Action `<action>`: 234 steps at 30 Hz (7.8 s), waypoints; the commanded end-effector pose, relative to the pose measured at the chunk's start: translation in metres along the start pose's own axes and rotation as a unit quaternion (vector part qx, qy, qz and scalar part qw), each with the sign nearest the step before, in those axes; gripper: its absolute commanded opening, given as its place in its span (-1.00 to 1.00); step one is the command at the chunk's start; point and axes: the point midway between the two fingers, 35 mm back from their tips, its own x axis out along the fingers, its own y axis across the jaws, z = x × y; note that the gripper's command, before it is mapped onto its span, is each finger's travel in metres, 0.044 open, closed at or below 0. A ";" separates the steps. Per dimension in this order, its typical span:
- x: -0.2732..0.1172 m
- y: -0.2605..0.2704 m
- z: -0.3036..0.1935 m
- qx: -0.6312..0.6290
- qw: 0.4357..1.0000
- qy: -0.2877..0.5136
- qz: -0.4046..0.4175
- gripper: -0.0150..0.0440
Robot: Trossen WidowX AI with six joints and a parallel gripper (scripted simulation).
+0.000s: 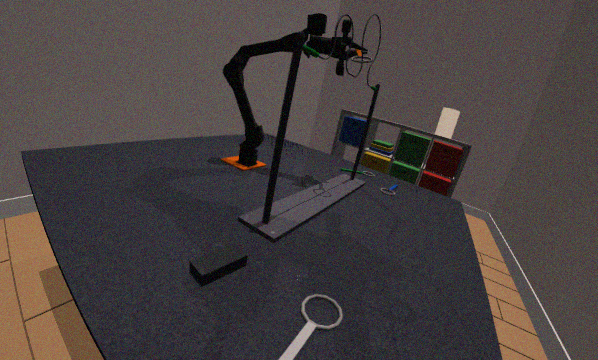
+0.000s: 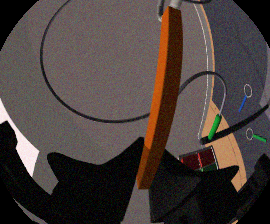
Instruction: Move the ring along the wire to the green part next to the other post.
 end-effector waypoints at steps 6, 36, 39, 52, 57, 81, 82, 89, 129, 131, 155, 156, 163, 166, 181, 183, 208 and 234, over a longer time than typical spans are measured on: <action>0.005 0.027 0.003 0.074 0.996 -0.022 0.033 -1.00; 0.000 0.047 0.008 0.040 0.999 -0.026 0.017 -1.00; 0.000 0.045 0.008 0.023 0.999 -0.028 0.009 -1.00; 0.001 0.039 0.008 -0.048 0.998 -0.036 -0.026 -1.00; 0.001 0.036 0.008 -0.076 0.996 -0.039 -0.040 -1.00; 0.001 0.024 0.012 -0.208 0.971 -0.055 -0.104 -1.00; 0.001 0.024 0.012 -0.213 0.970 -0.055 -0.107 -1.00; 0.001 0.021 0.014 -0.251 0.958 -0.060 -0.125 -1.00; -0.005 0.005 0.027 -0.455 0.858 -0.083 -0.224 -1.00; -0.005 0.005 0.028 -0.464 0.852 -0.084 -0.229 -1.00; -0.010 0.000 0.039 -0.573 0.764 -0.095 -0.281 -1.00; -0.010 0.000 0.039 -0.577 0.760 -0.095 -0.283 -1.00; -0.012 -0.001 0.042 -0.607 0.731 -0.098 -0.297 -1.00; -0.013 -0.001 0.044 -0.619 0.718 -0.100 -0.303 -1.00; -0.016 -0.001 0.051 -0.676 0.650 -0.105 -0.330 -1.00; -0.017 -0.001 0.052 -0.684 0.641 -0.106 -0.333 -1.00; -0.023 0.002 0.063 -0.765 0.514 -0.112 -0.372 -1.00; -0.029 0.010 0.073 -0.830 0.368 -0.116 -0.402 -1.00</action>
